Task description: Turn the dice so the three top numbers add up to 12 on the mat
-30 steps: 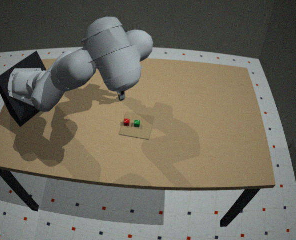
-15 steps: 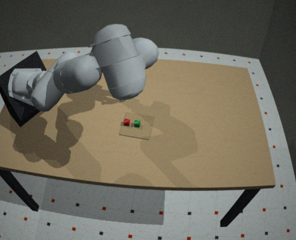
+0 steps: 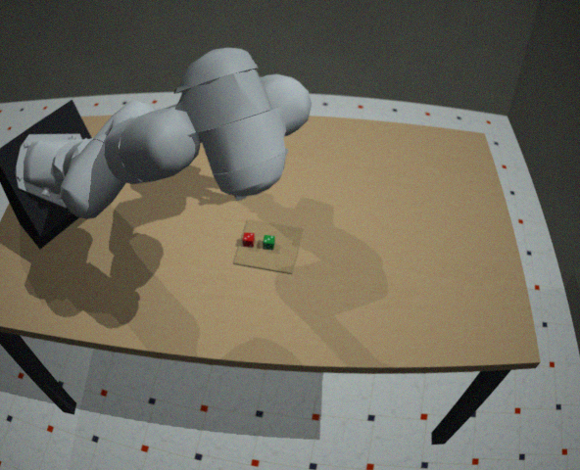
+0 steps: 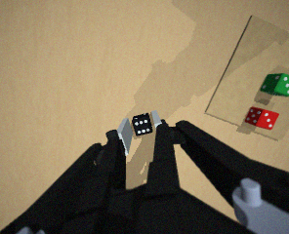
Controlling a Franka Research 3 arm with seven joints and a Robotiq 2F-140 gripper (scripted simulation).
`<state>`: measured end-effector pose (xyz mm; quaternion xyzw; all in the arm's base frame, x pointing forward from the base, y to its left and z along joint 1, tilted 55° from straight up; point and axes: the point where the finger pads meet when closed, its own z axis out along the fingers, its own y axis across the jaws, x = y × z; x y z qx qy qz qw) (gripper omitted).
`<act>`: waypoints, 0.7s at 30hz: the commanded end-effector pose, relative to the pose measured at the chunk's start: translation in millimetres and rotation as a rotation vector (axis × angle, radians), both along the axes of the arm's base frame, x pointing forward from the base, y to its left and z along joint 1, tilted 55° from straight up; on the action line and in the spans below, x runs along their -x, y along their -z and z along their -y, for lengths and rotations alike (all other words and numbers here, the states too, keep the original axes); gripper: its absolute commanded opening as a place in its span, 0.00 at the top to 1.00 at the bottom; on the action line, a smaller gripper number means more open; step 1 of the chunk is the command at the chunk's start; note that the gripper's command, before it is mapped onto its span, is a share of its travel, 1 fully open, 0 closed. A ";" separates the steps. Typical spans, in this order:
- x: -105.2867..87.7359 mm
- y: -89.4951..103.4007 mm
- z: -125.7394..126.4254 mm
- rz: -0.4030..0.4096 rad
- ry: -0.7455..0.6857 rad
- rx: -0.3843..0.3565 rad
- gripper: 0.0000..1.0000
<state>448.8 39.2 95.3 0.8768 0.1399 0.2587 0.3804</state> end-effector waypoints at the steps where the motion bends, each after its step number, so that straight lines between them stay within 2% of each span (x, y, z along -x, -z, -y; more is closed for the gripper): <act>1: -1.5 -1.2 1.7 0.009 0.008 -0.003 0.75; 20: -1.5 -1.2 1.7 0.009 0.008 -0.003 0.75; 21: -1.5 -1.2 1.7 0.009 0.008 -0.003 0.87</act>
